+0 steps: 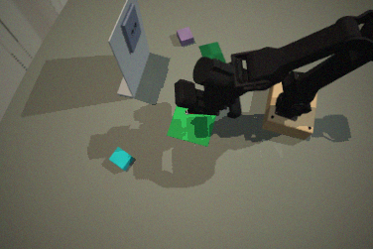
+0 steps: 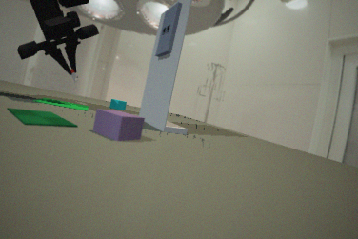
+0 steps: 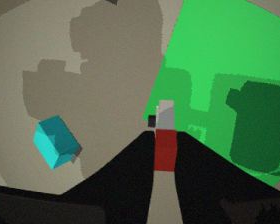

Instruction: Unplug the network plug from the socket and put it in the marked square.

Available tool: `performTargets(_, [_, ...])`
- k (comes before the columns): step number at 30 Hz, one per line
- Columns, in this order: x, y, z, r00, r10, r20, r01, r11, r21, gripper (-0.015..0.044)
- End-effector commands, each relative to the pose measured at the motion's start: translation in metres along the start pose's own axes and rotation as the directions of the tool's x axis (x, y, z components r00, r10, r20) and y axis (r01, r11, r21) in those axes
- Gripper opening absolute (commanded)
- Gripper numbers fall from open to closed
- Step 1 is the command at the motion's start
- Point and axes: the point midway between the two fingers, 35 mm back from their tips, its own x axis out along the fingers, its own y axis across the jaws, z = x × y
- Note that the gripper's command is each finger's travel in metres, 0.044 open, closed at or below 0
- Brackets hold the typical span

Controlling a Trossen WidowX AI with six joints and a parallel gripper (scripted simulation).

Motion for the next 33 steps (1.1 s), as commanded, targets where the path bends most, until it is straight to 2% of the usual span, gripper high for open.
performTargets(1, [0.005,-0.003,0.001,1.000,-0.008,0.006,0.008,1.000,0.005,0.0000])
performTargets(33, [0.033,-0.022,0.001,1.000,-0.008,0.006,0.008,1.000,0.005,0.0000])
